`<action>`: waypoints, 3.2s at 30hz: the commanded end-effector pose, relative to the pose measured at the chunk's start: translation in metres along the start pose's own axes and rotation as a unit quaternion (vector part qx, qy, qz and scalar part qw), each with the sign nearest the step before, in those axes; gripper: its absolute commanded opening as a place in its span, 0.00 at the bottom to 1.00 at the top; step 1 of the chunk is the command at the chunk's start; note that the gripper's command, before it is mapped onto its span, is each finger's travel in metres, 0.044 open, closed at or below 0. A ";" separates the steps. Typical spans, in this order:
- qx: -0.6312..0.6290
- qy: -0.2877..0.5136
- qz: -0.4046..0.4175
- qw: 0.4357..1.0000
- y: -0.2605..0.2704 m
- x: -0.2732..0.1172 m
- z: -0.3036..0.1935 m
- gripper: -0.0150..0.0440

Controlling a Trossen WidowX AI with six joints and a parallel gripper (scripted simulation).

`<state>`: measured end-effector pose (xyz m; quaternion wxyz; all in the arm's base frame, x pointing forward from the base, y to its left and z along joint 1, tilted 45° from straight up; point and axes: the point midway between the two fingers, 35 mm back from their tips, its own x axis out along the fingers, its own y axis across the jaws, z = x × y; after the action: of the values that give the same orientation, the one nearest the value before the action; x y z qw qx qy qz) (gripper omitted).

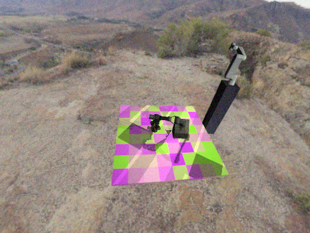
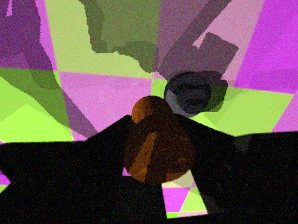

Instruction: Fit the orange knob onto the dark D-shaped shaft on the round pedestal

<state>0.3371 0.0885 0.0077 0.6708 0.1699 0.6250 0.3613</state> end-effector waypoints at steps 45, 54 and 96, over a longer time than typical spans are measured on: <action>-0.009 -0.004 0.004 1.000 -0.075 0.043 -0.011 0.25; -0.009 -0.004 0.004 1.000 -0.074 0.044 -0.011 0.25; -0.113 -0.004 0.003 0.994 -0.075 0.045 -0.012 0.25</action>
<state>0.3451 0.0656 -0.0771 0.6867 0.0971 0.5783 0.4297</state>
